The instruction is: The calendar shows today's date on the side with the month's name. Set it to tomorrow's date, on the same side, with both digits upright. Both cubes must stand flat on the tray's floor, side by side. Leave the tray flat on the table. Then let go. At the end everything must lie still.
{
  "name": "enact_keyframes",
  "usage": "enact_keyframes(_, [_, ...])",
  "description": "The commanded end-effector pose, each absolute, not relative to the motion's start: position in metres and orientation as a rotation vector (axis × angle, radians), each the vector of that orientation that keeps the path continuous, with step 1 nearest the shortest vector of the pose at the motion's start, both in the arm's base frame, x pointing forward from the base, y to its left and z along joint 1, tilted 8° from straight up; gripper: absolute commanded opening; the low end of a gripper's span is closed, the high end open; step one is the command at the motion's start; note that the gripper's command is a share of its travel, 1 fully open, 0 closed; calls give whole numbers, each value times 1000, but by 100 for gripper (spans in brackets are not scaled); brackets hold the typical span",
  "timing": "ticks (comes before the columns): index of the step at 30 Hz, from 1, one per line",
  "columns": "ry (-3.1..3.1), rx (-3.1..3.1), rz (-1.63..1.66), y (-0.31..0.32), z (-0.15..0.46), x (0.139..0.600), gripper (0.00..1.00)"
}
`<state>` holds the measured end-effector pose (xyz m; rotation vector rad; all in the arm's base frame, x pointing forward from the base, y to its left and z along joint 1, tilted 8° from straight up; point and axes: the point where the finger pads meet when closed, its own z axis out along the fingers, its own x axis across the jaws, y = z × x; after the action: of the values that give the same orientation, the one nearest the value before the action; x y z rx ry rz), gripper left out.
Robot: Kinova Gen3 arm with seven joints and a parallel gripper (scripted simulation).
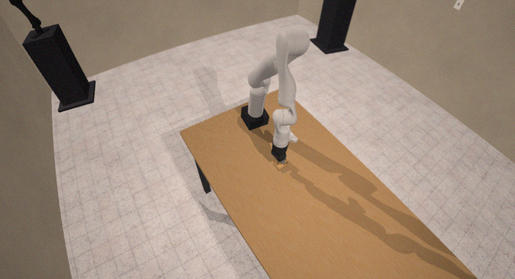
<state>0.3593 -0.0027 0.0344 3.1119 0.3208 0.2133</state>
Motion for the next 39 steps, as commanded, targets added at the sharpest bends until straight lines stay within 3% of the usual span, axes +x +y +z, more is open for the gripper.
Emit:
enact_keyframes(1, [338,3108,218,-3,34,360,60])
enact_keyframes(39, [352,3106,218,-3,34,361,60])
